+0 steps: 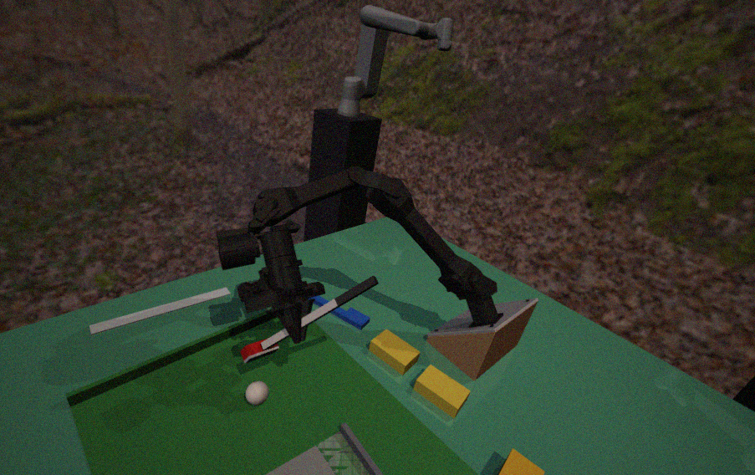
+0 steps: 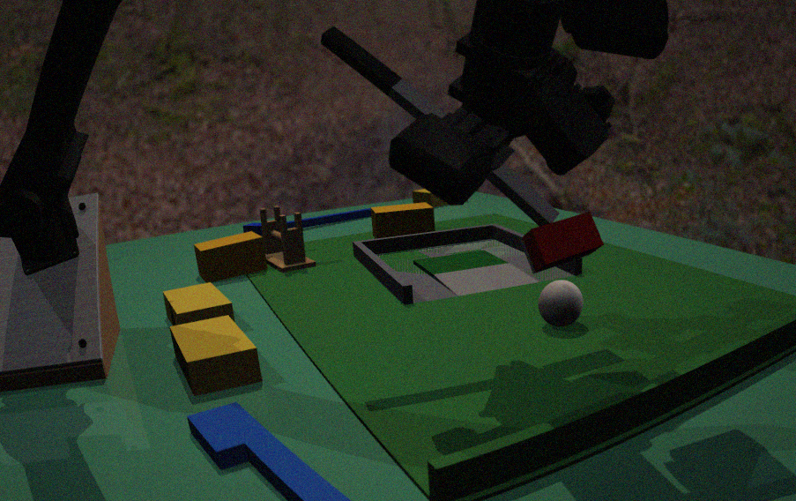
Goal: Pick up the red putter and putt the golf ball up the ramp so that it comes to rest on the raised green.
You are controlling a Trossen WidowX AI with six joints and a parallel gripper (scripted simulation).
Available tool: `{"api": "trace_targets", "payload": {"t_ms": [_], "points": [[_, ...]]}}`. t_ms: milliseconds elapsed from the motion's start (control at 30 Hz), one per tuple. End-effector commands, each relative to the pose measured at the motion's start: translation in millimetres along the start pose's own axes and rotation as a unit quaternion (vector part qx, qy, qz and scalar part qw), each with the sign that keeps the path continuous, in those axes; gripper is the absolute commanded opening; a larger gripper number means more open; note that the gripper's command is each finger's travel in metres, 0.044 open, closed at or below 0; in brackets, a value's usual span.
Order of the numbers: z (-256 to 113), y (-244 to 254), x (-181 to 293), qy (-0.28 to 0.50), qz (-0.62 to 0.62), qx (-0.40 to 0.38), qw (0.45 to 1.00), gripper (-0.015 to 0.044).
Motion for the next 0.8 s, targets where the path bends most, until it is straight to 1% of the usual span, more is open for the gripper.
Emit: {"api": "trace_targets", "payload": {"t_ms": [0,767], "points": [[7,-16,-20,0.0,0.002,-0.002,1.0,0.0],[16,-35,-45,-0.001,0.002,-0.001,1.0,0.0]]}}
Point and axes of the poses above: the point midway between the two fingers, 35 mm back from their tips, its own z axis out along the fingers, its own y axis across the jaws, x = y × z, the point moved 8 cm from there along -z, back along the fingers, and after that the axes turned 1 degree about z, right-handed, at the moved point
